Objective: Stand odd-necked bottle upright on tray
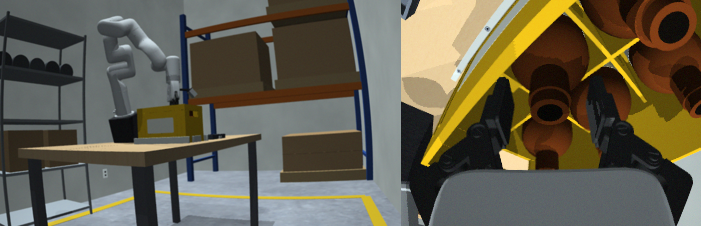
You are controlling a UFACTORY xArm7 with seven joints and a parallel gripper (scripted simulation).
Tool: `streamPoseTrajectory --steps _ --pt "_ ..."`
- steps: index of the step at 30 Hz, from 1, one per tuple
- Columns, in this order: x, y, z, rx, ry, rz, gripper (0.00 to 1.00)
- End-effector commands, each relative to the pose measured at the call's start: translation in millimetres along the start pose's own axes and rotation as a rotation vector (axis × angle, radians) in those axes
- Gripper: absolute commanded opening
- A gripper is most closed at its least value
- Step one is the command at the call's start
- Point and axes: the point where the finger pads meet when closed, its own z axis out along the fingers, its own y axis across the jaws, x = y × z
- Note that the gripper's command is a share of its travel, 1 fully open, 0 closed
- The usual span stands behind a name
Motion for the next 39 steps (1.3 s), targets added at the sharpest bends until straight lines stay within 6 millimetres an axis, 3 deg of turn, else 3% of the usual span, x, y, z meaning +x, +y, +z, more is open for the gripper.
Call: streamPoseTrajectory --steps 1,24,39 --pt "1 1 -1 -0.003 0.002 -0.001 0.65" --pt "1 1 -3 -0.003 0.002 -0.001 0.65" --pt "1 1 -31 -0.003 0.002 -0.001 0.65"
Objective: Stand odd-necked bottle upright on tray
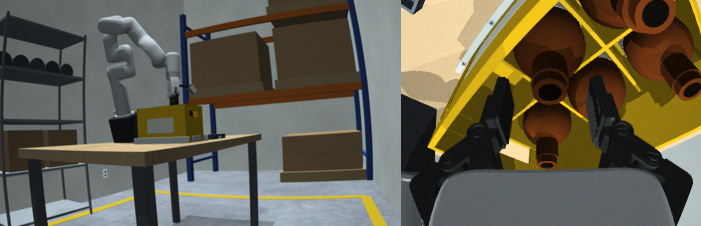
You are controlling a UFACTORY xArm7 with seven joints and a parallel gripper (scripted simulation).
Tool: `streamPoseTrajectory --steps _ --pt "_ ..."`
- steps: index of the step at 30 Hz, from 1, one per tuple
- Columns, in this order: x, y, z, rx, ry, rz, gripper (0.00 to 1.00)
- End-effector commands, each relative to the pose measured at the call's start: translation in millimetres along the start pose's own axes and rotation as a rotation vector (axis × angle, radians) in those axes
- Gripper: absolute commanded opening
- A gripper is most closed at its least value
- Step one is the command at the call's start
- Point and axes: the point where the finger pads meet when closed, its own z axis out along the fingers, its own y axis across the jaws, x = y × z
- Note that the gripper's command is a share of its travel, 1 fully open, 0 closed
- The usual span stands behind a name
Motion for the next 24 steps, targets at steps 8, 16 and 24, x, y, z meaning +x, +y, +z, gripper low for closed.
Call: streamPoseTrajectory --steps 8,16,24 --pt "1 1 -39 -0.001 0.003 -0.001 0.65" --pt "1 1 -56 -0.001 0.003 -0.001 0.65" --pt "1 1 -65 -0.001 0.003 -0.001 0.65"
